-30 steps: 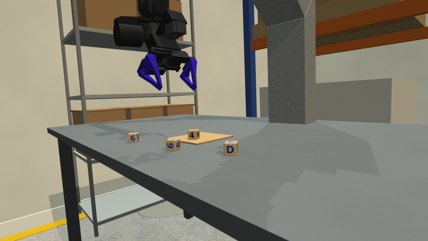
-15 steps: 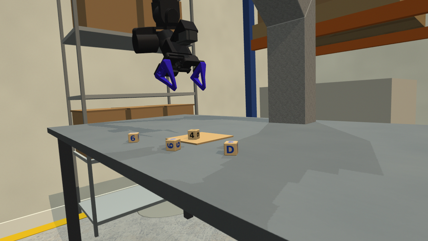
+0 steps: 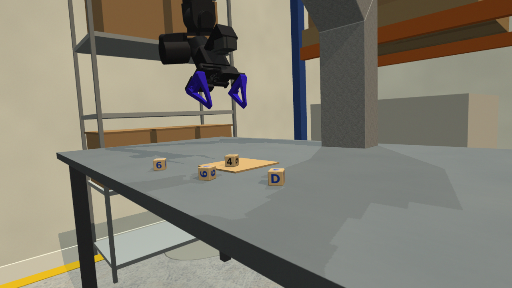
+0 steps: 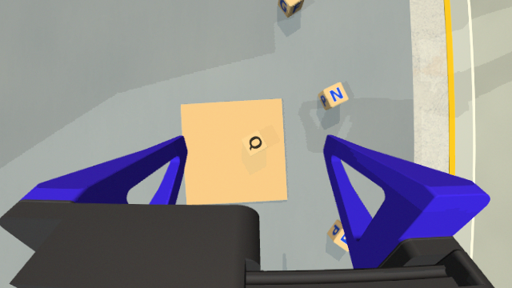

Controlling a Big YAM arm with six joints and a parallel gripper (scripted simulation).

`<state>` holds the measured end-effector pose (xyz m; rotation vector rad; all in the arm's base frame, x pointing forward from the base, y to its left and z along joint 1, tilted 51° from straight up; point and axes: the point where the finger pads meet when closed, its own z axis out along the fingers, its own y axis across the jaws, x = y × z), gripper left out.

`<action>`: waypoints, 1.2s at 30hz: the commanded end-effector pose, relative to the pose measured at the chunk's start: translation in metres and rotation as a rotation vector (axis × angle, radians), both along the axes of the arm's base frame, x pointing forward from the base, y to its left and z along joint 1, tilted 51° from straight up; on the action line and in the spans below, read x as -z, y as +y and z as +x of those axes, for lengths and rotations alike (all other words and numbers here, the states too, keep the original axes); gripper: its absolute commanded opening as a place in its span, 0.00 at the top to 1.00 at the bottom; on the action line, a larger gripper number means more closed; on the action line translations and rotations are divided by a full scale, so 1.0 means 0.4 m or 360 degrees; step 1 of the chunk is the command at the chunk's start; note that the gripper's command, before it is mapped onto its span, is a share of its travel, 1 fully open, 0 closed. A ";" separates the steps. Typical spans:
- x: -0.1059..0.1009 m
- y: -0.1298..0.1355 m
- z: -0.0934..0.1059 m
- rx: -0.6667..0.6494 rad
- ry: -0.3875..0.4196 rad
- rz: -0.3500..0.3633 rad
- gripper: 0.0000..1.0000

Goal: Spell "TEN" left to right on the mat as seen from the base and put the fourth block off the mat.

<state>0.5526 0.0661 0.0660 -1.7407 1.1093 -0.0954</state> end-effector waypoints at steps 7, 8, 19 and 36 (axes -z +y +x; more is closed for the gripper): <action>0.007 0.014 -0.011 -0.0025 0.0001 -0.0004 0.00; 0.007 0.014 -0.011 -0.0025 0.0001 -0.0004 0.00; 0.007 0.014 -0.011 -0.0025 0.0001 -0.0004 0.00; -0.057 -0.127 0.113 0.0006 0.0016 -0.0007 0.00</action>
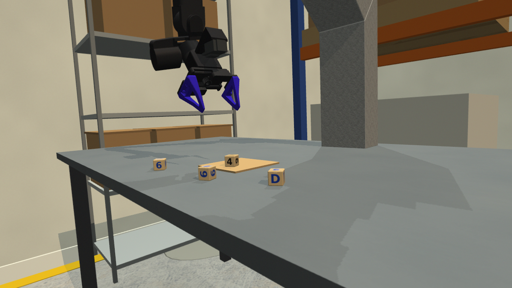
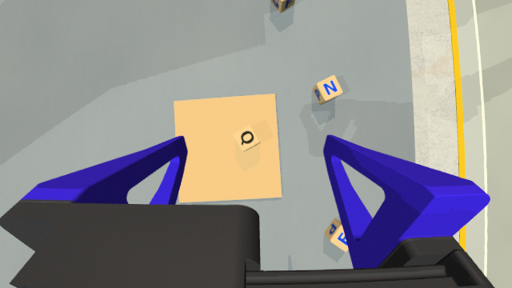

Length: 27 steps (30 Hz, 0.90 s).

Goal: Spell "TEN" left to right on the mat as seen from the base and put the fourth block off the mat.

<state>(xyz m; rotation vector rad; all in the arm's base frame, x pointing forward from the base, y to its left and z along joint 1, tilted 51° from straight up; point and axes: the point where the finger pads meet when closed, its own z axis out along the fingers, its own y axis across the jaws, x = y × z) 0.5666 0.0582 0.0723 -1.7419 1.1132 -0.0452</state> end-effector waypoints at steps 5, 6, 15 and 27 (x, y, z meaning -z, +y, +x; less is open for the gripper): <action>-0.094 -0.181 0.139 0.0039 -0.0043 -0.0037 0.00; -0.121 -0.217 0.163 0.0040 -0.0047 -0.0036 0.00; -0.167 -0.252 0.202 -0.0004 -0.0024 -0.0023 0.00; -0.210 -0.261 0.217 0.0002 -0.0089 -0.0045 0.00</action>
